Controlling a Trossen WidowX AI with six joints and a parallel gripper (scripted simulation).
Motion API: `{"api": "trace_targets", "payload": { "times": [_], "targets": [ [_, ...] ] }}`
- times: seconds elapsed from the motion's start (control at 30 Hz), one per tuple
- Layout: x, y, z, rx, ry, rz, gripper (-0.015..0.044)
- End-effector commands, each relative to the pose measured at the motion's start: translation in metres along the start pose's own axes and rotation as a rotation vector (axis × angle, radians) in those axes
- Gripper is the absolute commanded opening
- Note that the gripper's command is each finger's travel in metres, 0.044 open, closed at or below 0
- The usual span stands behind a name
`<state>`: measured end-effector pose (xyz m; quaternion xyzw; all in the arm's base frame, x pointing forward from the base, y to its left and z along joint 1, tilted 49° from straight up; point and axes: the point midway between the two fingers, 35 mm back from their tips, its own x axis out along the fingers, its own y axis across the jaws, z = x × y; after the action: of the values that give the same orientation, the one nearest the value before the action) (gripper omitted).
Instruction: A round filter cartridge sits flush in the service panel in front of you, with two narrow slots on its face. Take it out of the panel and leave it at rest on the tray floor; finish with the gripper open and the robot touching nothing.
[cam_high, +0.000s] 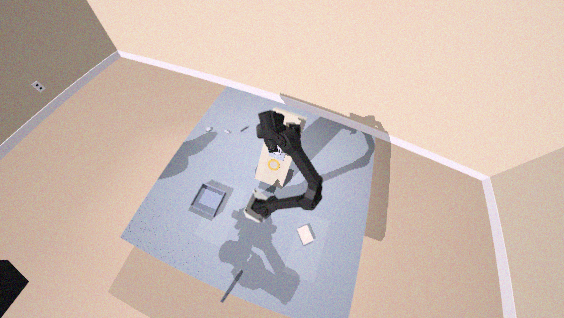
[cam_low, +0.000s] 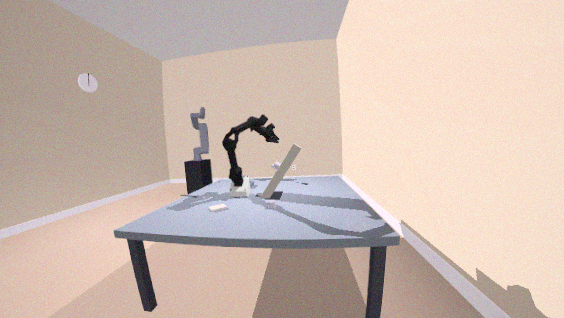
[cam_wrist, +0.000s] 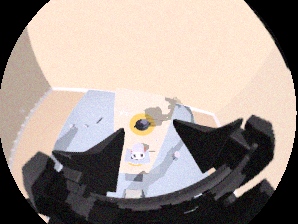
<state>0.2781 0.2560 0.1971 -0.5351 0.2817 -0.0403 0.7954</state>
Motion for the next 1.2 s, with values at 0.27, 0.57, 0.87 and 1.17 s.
{"api": "trace_targets", "payload": {
  "times": [0.27, 0.57, 0.87, 1.17],
  "targets": [
    [0.038, 0.034, -0.114, 0.319, 0.432, 0.06, 0.0305],
    [0.04, 0.034, -0.114, 0.319, 0.432, 0.061, 0.0305],
    [0.054, 0.036, -0.12, 0.32, 0.431, 0.062, 0.0305],
    [0.067, 0.038, -0.125, 0.32, 0.431, 0.062, 0.0305]
  ]
}}
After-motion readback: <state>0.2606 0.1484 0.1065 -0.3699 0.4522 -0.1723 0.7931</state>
